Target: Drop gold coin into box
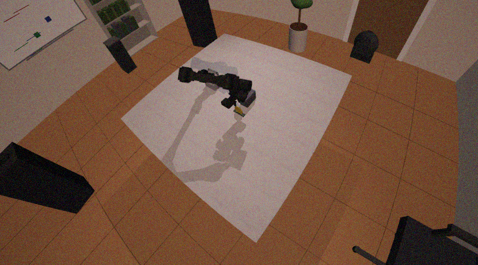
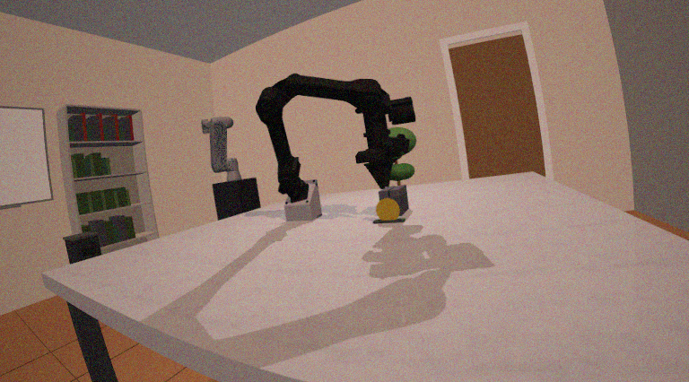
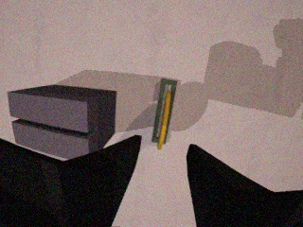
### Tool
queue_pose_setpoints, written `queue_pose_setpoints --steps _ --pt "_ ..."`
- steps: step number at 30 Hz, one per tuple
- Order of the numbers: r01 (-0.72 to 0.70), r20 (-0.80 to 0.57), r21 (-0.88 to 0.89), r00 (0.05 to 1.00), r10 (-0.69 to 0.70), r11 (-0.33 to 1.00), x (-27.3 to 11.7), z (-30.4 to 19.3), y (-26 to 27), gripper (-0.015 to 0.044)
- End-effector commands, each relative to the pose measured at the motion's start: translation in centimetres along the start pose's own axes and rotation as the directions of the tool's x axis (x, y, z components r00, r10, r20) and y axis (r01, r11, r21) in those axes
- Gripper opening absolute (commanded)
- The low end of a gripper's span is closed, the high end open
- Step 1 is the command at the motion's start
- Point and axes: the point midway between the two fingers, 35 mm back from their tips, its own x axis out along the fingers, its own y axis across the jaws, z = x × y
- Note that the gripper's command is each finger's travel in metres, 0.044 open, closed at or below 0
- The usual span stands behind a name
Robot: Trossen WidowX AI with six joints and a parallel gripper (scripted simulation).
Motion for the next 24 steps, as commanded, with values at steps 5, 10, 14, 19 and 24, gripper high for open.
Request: queue_pose_setpoints --steps 5,10,14,19,24 --pt "0.005 -0.001 -0.006 1.0 -0.005 1.0 1.4 -0.2 0.1 0.0161" --pt "0.005 -0.001 -0.006 1.0 -0.005 1.0 2.2 -0.1 0.1 0.0161" --pt "0.004 -0.001 -0.006 1.0 -0.004 1.0 2.9 0.0 0.1 0.0161" --pt "0.004 0.0 -0.006 1.0 -0.004 1.0 3.7 0.0 0.1 0.0161" --pt "0.004 0.0 -0.006 1.0 -0.004 1.0 4.5 0.1 0.1 0.0161"
